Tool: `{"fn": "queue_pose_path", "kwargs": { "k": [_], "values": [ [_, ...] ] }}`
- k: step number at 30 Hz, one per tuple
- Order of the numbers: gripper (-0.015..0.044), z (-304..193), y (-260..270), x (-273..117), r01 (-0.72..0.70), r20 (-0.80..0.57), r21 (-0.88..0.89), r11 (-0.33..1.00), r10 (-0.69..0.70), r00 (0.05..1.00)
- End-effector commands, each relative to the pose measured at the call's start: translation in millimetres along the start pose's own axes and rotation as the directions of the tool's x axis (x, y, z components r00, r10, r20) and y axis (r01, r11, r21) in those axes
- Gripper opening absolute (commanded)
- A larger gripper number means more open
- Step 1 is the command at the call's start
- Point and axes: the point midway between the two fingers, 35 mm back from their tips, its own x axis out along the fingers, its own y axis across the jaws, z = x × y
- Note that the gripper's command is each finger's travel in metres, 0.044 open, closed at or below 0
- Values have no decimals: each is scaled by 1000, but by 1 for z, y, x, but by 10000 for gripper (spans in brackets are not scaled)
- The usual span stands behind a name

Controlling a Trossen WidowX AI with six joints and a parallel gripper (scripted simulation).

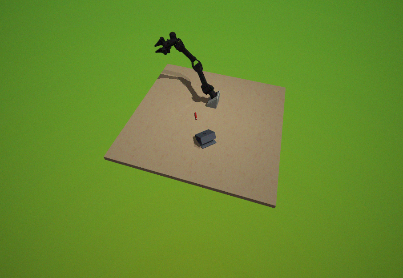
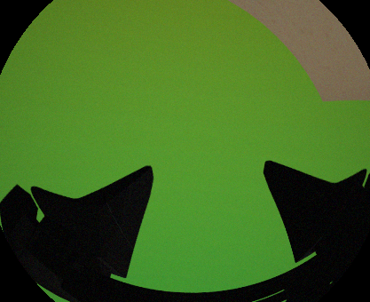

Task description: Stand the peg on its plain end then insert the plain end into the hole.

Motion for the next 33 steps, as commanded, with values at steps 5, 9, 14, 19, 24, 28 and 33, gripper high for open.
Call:
{"fn": "queue_pose_path", "kwargs": {
  "k": [5,9,14,19,24,28,33],
  "values": [
    [440,-8,-3,0,-1,-29,-69,998,0,1000],
    [440,-21,-20,4,13,-50,-180,984,-23,999],
    [440,-25,-33,3,20,-64,-299,954,-41,997],
    [440,-36,-61,7,42,-73,-439,897,-83,994],
    [440,-46,-93,10,65,-70,-560,826,-125,990],
    [440,-51,-118,11,80,-62,-643,762,-156,986],
    [440,-54,-140,12,94,-52,-712,696,-186,981]
  ]
}}
